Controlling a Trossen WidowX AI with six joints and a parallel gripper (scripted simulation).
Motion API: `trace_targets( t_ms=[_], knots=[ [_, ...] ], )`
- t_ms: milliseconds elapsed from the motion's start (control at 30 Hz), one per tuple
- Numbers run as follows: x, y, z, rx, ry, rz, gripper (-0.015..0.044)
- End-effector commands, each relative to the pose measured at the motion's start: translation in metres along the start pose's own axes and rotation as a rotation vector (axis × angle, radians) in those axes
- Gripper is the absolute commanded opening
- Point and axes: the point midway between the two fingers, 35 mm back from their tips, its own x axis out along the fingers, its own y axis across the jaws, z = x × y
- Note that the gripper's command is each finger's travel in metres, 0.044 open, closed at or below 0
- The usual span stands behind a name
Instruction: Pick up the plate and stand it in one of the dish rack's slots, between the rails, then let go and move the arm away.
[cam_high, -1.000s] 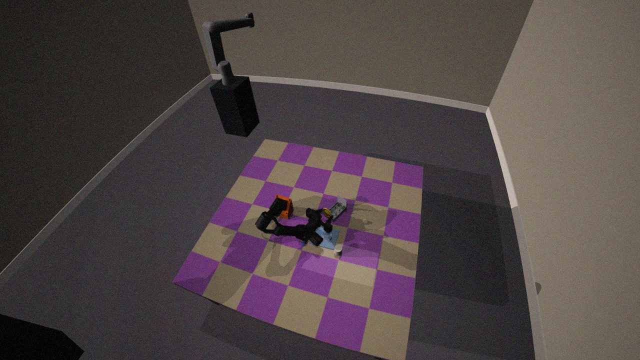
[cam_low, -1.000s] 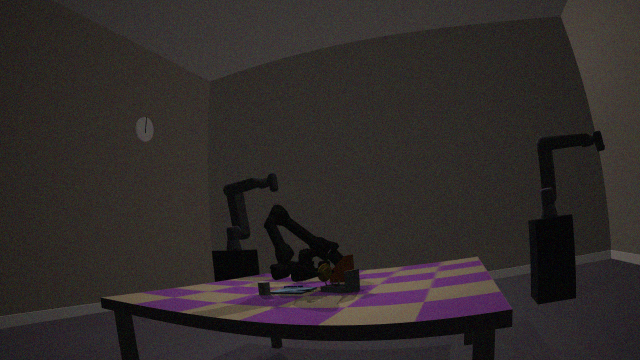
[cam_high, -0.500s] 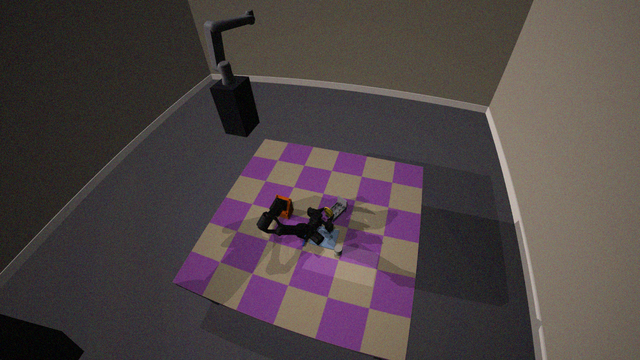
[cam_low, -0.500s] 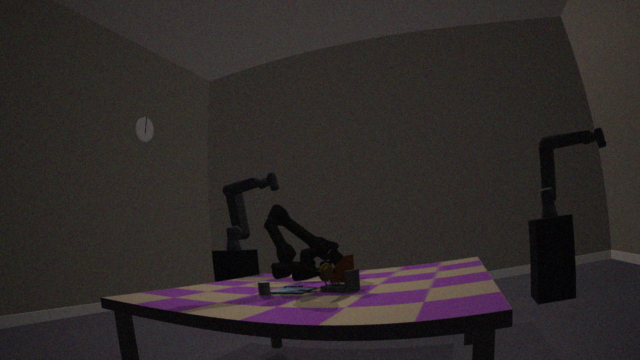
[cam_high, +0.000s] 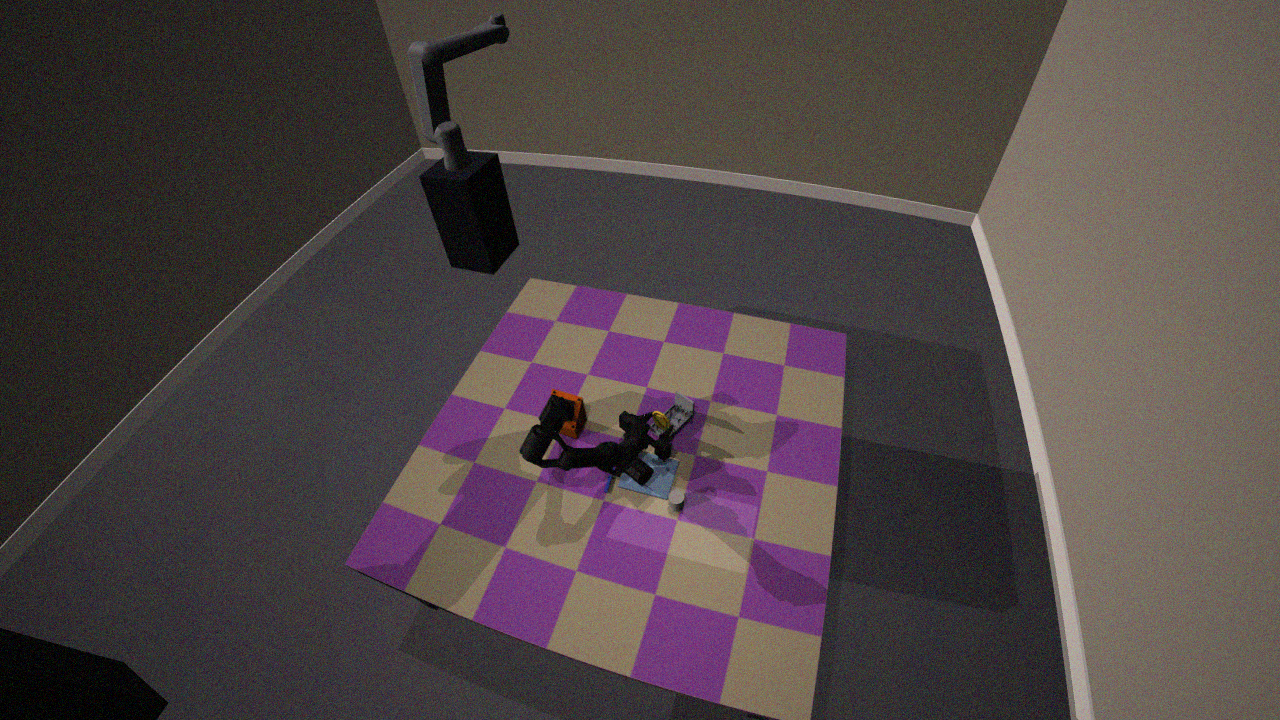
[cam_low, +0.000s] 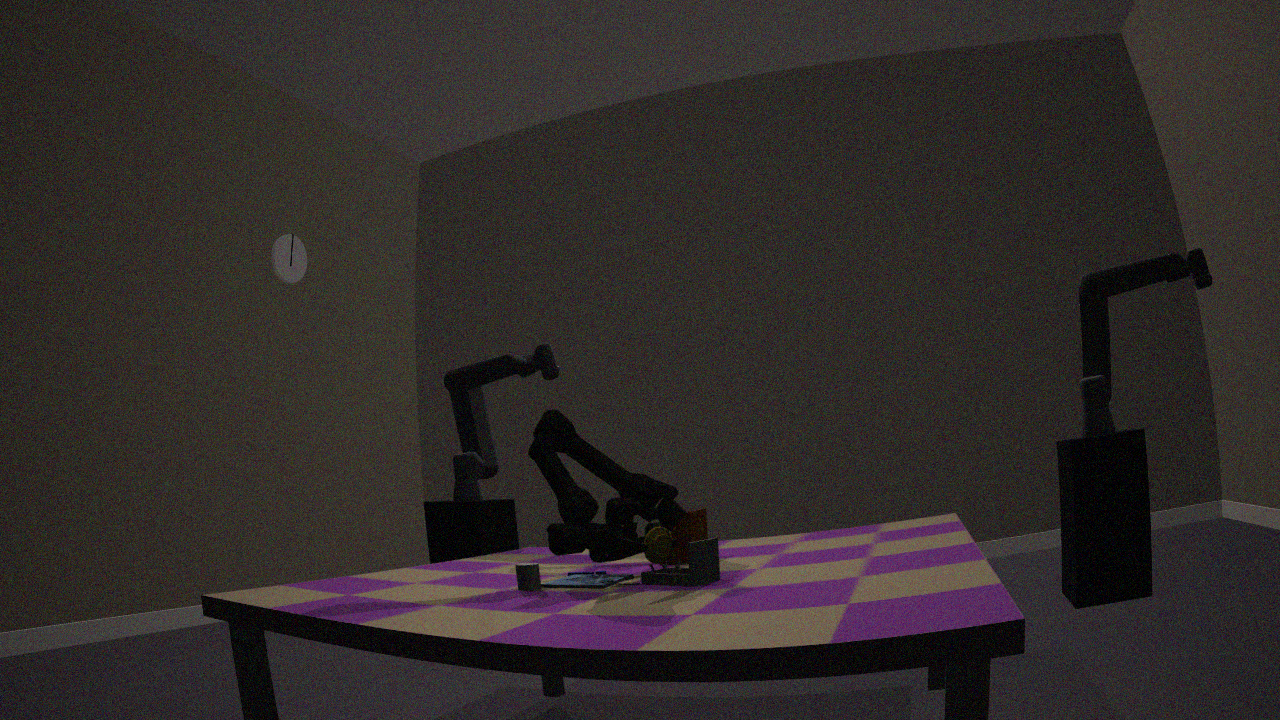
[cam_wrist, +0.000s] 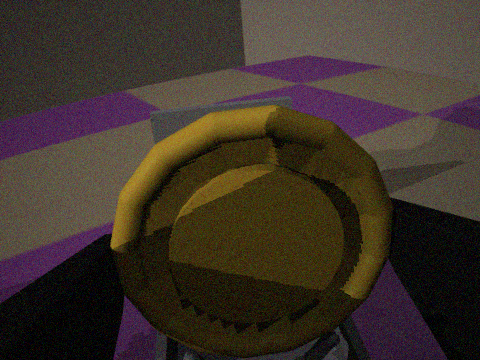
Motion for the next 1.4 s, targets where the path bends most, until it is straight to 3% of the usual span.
trace_targets(
  t_ms=[0,967,1367],
  knots=[
    [0.010,0.001,0.000,0.002,0.000,0.005,0.0000],
    [0.017,0.002,-0.015,0.003,0.005,0.006,0.0000],
    [0.017,0.002,-0.015,-0.002,0.005,0.005,0.0315]
  ],
)
